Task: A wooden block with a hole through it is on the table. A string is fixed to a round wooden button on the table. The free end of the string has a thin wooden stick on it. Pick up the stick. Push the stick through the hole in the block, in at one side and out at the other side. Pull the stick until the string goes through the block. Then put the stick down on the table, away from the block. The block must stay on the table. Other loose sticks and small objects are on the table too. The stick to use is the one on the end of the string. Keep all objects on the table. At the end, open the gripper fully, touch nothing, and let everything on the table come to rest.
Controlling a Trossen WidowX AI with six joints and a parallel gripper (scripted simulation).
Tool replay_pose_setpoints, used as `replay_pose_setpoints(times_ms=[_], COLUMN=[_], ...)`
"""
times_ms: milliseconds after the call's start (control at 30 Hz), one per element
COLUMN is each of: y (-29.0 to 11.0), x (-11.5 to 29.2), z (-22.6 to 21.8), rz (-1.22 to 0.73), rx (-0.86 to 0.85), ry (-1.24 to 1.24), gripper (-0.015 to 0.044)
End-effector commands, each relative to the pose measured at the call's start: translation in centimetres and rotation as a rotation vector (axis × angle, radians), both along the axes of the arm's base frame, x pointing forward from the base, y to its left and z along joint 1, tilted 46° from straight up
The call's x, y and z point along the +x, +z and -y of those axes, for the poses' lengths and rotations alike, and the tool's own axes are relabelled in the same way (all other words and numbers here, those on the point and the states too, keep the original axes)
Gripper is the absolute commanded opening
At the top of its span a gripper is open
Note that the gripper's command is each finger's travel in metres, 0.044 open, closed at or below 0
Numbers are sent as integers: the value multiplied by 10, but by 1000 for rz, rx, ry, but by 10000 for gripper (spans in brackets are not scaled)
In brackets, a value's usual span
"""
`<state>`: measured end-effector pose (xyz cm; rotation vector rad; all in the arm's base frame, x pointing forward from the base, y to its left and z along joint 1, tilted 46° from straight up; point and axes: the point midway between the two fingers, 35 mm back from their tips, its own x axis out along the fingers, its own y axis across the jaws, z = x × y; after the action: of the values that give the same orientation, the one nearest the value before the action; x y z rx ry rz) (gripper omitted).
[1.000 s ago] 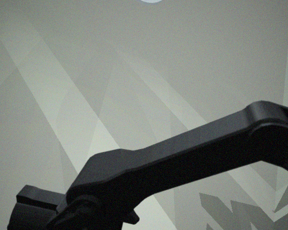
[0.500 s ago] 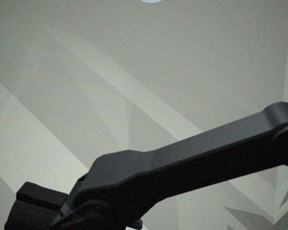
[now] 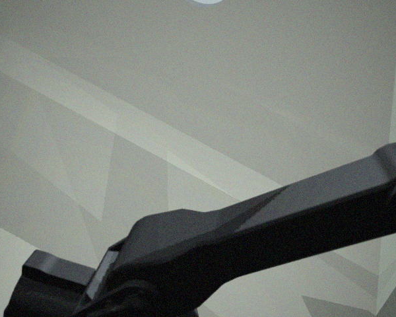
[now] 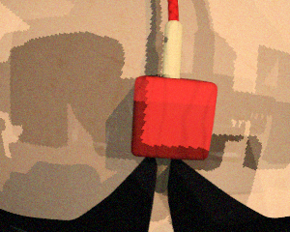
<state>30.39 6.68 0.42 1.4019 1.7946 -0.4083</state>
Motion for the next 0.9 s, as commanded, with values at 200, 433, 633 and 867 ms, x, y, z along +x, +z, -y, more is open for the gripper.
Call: replay_pose_setpoints(times_ms=[200,433,633,867], y=[-1,-1,1,5], x=[-1,-1,-1,-6], z=[-1,-1,-1,-8], rz=[3,3,7,13], rx=[-2,-2,-1,2], ry=[-2,-2,0,5], gripper=[0,0,0,0])
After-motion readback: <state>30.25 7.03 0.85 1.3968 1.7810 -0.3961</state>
